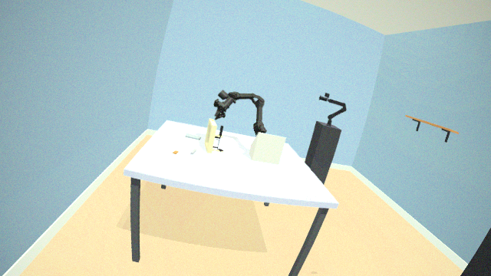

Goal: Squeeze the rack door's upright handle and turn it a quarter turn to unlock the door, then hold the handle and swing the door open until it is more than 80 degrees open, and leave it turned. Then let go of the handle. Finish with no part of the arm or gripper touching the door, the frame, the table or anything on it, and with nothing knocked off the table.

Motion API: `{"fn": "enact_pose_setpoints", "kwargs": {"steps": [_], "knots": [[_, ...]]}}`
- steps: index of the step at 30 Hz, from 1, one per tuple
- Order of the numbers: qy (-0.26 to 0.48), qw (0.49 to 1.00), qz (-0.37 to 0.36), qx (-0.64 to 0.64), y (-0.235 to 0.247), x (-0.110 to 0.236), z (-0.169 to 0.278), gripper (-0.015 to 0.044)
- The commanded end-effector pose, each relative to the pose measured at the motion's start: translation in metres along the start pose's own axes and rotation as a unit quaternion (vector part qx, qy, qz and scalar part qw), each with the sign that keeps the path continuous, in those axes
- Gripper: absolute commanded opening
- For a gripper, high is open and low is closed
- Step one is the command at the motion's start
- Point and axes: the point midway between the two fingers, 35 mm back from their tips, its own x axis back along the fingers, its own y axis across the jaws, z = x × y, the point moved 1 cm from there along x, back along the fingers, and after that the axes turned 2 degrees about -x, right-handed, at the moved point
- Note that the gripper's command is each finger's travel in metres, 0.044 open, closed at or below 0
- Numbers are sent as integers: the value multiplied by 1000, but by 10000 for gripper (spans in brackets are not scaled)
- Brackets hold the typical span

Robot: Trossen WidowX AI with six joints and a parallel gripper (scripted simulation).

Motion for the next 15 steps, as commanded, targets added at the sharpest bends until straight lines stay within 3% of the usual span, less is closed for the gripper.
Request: {"fn": "enact_pose_setpoints", "kwargs": {"steps": [1,15], "knots": [[36,999,25,14,8,-5,8,283],[148,976,128,92,32,-18,43,283]]}}
